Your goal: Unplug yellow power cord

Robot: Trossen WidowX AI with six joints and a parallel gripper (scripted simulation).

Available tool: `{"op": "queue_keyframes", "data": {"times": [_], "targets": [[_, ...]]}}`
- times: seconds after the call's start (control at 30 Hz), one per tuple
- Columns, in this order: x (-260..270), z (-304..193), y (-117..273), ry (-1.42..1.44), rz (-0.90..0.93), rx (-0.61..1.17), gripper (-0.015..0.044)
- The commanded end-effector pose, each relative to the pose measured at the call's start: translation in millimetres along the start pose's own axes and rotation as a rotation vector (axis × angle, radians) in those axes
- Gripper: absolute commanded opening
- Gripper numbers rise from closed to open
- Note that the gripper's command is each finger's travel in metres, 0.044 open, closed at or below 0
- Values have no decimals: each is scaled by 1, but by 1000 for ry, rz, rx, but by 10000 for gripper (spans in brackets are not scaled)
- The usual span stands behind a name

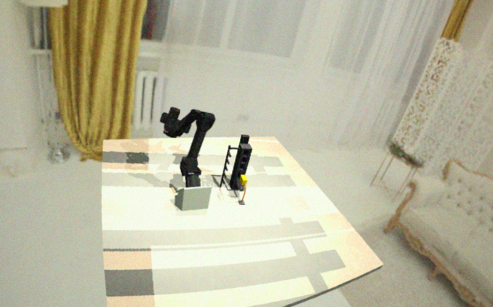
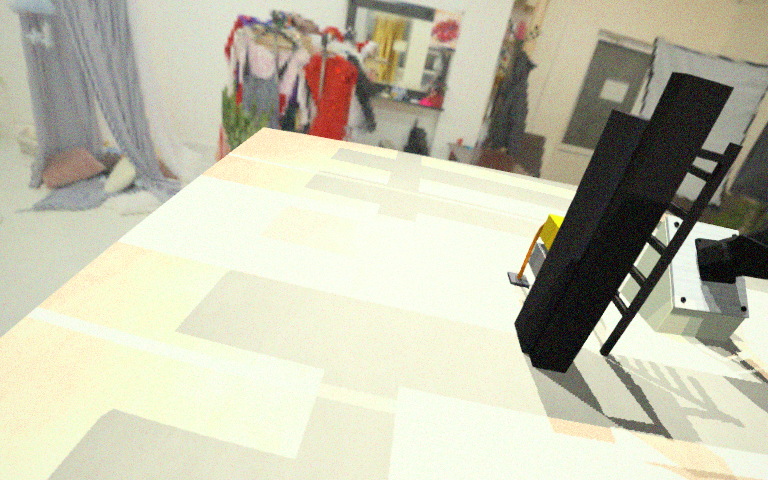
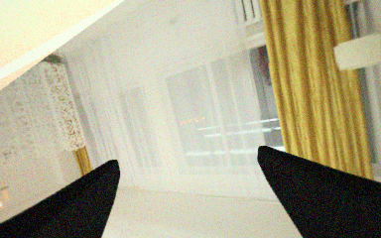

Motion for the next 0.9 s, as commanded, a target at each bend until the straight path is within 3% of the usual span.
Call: {"op": "queue_keyframes", "data": {"times": [0.0, 0.27, 0.87], "targets": [[0, 0, 0, -4, 1, 1, 374], [7, -1, -24, -127, 42, 36, 164], [77, -3, -103, -306, 231, 71, 160]]}}
Point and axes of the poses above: the point midway between the two fingers, 35 mm back from their tips, its own y axis back along the fingers, its own x axis across the jaws, z = x × y, the point moved 10 cm from there along y, back along the fingers, and after that the axes turned 9 degrees about -y, right-handed, at the moved point
